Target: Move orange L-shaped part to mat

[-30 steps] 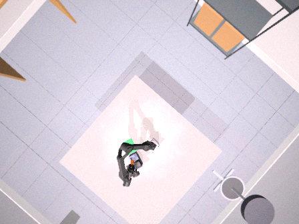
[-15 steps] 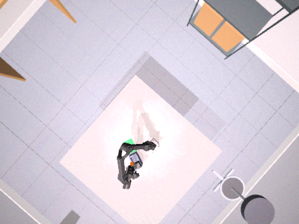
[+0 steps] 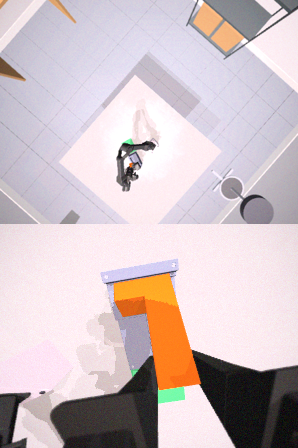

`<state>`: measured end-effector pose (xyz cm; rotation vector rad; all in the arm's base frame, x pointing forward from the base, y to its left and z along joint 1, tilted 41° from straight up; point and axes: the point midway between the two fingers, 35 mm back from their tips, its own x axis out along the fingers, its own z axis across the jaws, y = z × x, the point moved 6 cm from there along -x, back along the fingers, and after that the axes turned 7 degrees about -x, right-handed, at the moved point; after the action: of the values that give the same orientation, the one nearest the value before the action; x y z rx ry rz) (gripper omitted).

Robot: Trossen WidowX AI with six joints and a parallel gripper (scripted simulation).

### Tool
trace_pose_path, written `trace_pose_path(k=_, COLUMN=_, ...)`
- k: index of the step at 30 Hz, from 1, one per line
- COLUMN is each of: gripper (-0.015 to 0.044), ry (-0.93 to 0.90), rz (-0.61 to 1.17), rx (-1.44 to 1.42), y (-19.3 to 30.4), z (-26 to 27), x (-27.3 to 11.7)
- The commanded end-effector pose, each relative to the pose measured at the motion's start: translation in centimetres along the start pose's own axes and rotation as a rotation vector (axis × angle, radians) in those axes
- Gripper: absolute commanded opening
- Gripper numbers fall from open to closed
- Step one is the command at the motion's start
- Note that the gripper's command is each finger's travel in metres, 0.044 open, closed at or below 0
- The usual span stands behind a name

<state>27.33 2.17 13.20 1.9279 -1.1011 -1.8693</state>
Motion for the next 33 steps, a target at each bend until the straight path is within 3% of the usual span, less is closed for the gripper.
trace_pose_path(k=1, gripper=0.0000, ry=-0.004, rz=-0.003, rx=0.005, y=0.0, z=0.0, x=-0.2)
trace_pose_path(k=10, gripper=0.0000, ry=-0.004, rz=-0.003, rx=0.005, y=0.7, z=0.1, x=-0.5)
trace_pose_path(k=33, gripper=0.0000, ry=-0.005, rz=0.003, rx=0.003, y=10.6, z=2.1, x=-0.3)
